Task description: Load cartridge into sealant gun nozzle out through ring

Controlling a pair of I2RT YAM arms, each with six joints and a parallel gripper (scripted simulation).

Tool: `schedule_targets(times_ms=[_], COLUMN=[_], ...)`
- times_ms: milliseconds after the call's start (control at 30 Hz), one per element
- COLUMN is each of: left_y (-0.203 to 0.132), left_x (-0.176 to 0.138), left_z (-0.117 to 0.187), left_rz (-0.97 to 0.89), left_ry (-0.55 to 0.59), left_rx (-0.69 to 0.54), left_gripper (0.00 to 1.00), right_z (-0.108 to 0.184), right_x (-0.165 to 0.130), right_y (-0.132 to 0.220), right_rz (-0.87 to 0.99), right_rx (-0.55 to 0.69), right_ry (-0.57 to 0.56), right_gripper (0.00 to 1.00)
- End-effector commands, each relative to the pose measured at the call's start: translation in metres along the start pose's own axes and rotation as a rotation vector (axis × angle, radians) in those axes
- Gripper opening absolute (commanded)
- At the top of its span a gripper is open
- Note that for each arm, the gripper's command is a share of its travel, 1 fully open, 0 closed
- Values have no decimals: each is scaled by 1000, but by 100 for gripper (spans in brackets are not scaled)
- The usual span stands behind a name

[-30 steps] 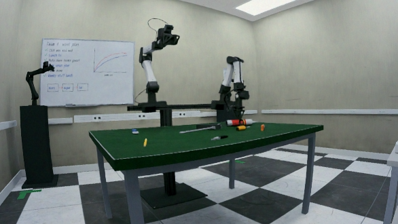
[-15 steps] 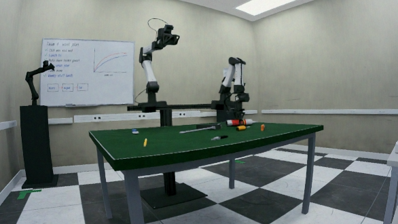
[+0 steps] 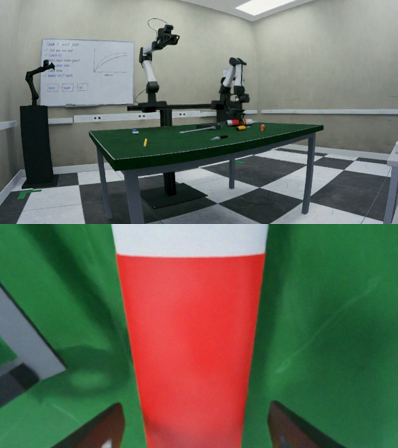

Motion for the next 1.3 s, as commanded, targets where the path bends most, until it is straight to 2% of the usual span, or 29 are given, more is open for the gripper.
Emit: schedule_targets(times_ms=[0, 367, 500, 600, 1133, 1167, 1267], left_y=[11, 13, -1, 12, 9, 8, 8], left_x=[-2, -2, 1, -2, 0, 0, 0], left_z=[2, -4, -7, -7, -9, -9, -9], left_rz=[-2, -4, -1, -4, -7, -7, -5], left_ry=[0, -1, -10, -2, -3, -4, -5], left_rx=[43, 38, 8, 37, 31, 27, 26], left_gripper=[74, 74, 74, 74, 74, 0, 0], right_z=[3, 3, 3, 3, 3, 3, 3], right_x=[-1, -1, -1, -1, -1, -1, -1], right_y=[3, 3, 3, 3, 3, 3, 3], right_rz=[-5, -5, -5, -5, -5, -5, -5], right_rx=[8, 8, 8, 8, 8, 8, 8], right_ry=[2, 2, 2, 2, 2, 2, 2], right_gripper=[51, 51, 51, 51, 51, 51, 51])
Point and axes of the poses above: on each arm, the point where the finger pads meet when closed, its own z axis back along the fingers, its own y axis across the jaws, x = y × z, the point moved 2 cm from there along z, back along the fingers, and after that the axes turned 9 degrees about z, right-handed, at the moved point
